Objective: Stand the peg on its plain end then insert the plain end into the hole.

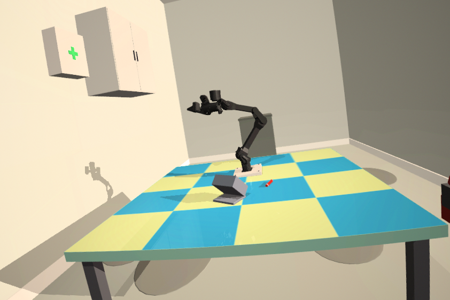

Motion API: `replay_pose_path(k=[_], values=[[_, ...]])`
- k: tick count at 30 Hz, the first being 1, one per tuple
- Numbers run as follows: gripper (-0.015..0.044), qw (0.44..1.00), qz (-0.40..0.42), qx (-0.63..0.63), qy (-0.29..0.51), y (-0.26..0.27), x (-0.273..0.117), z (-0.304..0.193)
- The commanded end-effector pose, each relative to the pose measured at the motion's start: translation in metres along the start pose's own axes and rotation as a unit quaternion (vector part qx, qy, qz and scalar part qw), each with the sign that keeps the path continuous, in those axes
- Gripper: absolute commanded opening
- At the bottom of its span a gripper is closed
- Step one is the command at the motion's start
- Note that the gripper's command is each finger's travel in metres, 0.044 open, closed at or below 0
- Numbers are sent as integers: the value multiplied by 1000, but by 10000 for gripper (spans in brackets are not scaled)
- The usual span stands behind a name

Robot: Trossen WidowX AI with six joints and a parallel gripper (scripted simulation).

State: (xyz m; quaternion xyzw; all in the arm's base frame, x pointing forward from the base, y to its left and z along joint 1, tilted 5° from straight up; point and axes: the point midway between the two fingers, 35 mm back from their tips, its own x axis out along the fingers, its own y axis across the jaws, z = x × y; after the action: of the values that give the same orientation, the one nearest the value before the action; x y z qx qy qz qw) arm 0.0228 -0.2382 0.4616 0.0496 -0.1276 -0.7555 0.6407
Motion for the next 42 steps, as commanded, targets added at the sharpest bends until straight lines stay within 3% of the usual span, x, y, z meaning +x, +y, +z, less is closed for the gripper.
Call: replay_pose_path(k=[1, 10, 20, 30, 42], values=[[440, 999, 39, -15, 25, 21, 1, -11], [440, 982, 140, -29, 120, 84, -4, -62], [440, 936, 252, -60, 236, 155, -42, -127], [440, 865, 344, -113, 347, 207, -110, -190], [440, 752, 423, -204, 463, 232, -222, -259]])
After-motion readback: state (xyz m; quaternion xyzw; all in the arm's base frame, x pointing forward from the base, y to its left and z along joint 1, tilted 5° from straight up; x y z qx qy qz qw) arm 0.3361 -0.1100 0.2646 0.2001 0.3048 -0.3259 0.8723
